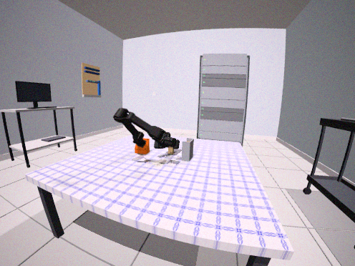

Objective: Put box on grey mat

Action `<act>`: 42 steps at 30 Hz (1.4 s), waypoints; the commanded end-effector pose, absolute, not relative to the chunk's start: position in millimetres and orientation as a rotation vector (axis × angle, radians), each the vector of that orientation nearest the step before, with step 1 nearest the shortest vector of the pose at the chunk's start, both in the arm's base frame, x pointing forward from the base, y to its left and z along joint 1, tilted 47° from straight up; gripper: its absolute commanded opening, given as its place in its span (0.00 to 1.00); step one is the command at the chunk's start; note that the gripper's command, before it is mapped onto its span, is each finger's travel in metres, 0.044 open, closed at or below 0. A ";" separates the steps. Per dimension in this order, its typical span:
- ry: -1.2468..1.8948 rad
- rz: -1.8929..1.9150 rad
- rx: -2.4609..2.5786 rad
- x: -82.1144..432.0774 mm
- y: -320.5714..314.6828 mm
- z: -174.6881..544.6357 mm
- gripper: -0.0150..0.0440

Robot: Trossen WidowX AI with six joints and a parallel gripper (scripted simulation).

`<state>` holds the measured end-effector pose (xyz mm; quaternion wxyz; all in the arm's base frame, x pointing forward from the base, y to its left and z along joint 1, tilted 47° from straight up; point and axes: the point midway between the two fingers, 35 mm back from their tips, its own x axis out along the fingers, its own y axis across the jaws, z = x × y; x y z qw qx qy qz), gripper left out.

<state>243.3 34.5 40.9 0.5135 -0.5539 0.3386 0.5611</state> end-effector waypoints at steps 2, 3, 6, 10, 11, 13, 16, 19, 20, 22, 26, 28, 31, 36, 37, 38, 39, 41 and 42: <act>0.813 1.349 -1.332 243.0 35.3 47.5 1.00; 0.813 1.349 -1.332 242.8 35.5 49.0 1.00; 0.813 1.350 -1.332 242.4 36.1 53.7 1.00; 0.813 1.351 -1.331 241.6 36.9 59.8 1.00; 0.813 1.351 -1.331 241.4 37.1 61.4 1.00; 0.812 1.351 -1.331 240.9 37.4 64.5 1.00; 0.812 1.352 -1.331 240.1 38.0 69.2 1.00; 0.812 1.353 -1.330 239.2 38.6 73.8 1.00; 0.812 1.353 -1.330 238.9 38.7 75.4 1.00; 0.812 1.353 -1.330 238.2 39.1 78.5 1.00; 0.812 1.354 -1.329 236.6 39.8 84.8 1.00; 0.812 1.355 -1.329 235.8 40.2 87.9 1.00; 0.812 1.356 -1.329 234.4 40.7 92.6 1.00; 0.812 1.356 -1.329 233.2 41.3 96.7 1.00; 0.812 1.356 -1.329 233.1 41.9 97.2 1.00; 0.812 1.356 -1.329 233.0 42.9 98.1 1.00; 0.812 1.356 -1.329 232.9 44.1 99.2 1.00; 0.812 1.357 -1.328 232.6 46.5 101.4 1.00; 0.812 1.357 -1.328 232.4 47.7 102.5 1.00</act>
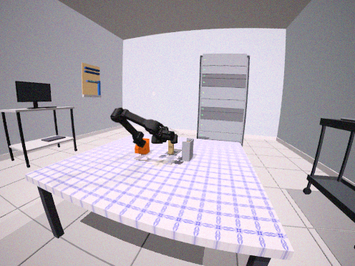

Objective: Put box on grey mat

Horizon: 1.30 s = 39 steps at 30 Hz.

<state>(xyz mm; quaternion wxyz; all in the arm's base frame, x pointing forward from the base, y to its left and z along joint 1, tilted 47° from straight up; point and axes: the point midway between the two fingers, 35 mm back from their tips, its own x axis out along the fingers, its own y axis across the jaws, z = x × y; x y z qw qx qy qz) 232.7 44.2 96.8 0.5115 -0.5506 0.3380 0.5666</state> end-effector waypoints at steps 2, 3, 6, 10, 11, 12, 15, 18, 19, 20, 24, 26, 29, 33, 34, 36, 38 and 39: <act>0.812 1.357 -1.328 232.0 50.1 104.7 1.00; 0.812 1.357 -1.328 231.8 51.3 105.8 1.00; 0.812 1.357 -1.328 231.1 54.8 109.1 1.00; 0.812 1.357 -1.328 229.9 59.6 113.5 1.00; 0.812 1.357 -1.328 229.6 60.8 114.6 1.00; 0.812 1.357 -1.328 229.3 61.9 115.7 1.00; 0.812 1.357 -1.327 228.3 65.5 119.0 1.00; 0.812 1.358 -1.327 227.2 69.0 122.3 1.00; 0.811 1.358 -1.327 226.8 70.1 123.4 1.00; 0.811 1.358 -1.327 226.4 71.3 124.5 1.00; 0.811 1.358 -1.326 224.9 75.1 128.2 1.00; 0.809 1.366 -1.323 225.9 73.1 124.0 1.00; 0.843 1.348 -1.296 225.6 73.6 122.9 0.87; 0.932 1.294 -1.225 224.8 74.9 119.9 0.69; 0.954 1.280 -1.207 224.6 75.3 119.2 0.64; 0.997 1.251 -1.173 224.2 75.9 117.8 0.56; 1.038 1.221 -1.140 223.9 76.9 116.3 0.47; 1.058 1.205 -1.123 223.7 77.3 115.6 0.42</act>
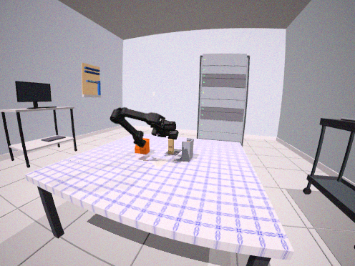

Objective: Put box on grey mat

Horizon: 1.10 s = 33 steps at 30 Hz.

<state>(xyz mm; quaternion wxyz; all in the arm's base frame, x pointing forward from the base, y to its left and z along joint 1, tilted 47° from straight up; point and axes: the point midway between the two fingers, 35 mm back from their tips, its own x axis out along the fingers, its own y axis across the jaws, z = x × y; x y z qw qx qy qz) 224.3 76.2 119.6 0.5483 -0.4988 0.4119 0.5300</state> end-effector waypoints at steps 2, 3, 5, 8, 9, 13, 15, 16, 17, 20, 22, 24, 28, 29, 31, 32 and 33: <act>1.098 1.174 -1.091 223.3 78.2 114.1 0.33; 1.117 1.157 -1.075 223.2 78.7 113.4 0.29; 1.155 1.123 -1.043 222.8 79.6 112.0 0.25; 1.210 1.071 -0.998 222.1 81.1 109.8 0.25; 1.227 1.054 -0.983 221.8 81.7 109.0 0.25; 1.294 0.981 -0.927 220.4 84.2 105.9 0.25; 1.326 0.943 -0.900 219.7 85.4 104.4 0.25; 1.341 0.924 -0.886 219.3 86.1 103.6 0.25; 1.356 0.904 -0.873 219.0 86.7 102.9 0.25; 1.399 0.843 -0.834 217.9 88.5 100.7 0.25; 1.426 0.801 -0.808 217.2 89.7 99.3 0.25; 1.451 0.759 -0.783 216.5 90.9 97.9 0.25; 1.498 0.669 -0.731 215.2 92.8 95.3 0.25; 1.509 0.645 -0.717 215.1 93.0 94.8 0.25; 1.530 0.597 -0.690 214.7 93.5 93.8 0.25; 1.539 0.572 -0.676 214.6 93.7 93.4 0.25; 1.549 0.548 -0.662 214.4 94.0 92.9 0.25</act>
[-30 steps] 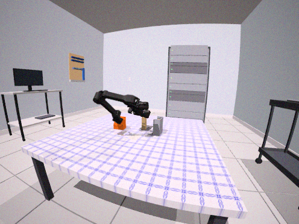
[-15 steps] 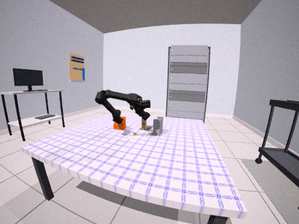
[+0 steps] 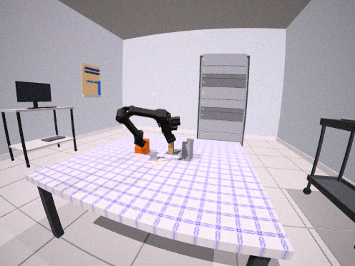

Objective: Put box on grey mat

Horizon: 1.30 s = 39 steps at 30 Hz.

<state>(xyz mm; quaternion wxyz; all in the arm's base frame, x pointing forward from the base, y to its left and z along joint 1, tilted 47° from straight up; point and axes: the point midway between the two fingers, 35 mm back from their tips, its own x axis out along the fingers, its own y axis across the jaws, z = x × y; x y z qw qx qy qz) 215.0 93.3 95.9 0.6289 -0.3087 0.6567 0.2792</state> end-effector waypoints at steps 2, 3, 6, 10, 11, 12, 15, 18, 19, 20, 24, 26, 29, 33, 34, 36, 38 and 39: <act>1.566 0.498 -0.635 214.1 94.4 91.9 0.25; 1.574 0.473 -0.622 213.9 94.7 91.4 0.25; 1.595 0.397 -0.582 213.4 95.4 90.1 0.25; 1.617 0.295 -0.530 212.8 96.3 88.3 0.25; 1.621 0.269 -0.517 212.7 96.6 87.9 0.25; 1.625 0.243 -0.504 212.6 96.8 87.5 0.25; 1.634 0.166 -0.466 212.2 97.6 86.2 0.25; 1.638 0.088 -0.428 211.8 98.4 85.1 0.25; 1.639 0.062 -0.415 211.7 98.6 84.7 0.25; 1.639 0.036 -0.403 211.5 98.9 84.3 0.25; 1.635 -0.068 -0.353 211.1 100.0 82.8 0.25; 1.630 -0.119 -0.329 210.9 100.5 82.1 0.25; 1.620 -0.196 -0.292 210.6 101.4 81.1 0.25; 1.599 -0.296 -0.243 210.3 102.6 79.8 0.25; 1.593 -0.321 -0.230 210.2 102.9 79.5 0.25; 1.579 -0.370 -0.206 210.1 103.5 78.9 0.25; 1.564 -0.419 -0.181 209.9 104.1 78.3 0.25; 1.556 -0.443 -0.169 209.9 104.5 78.0 0.25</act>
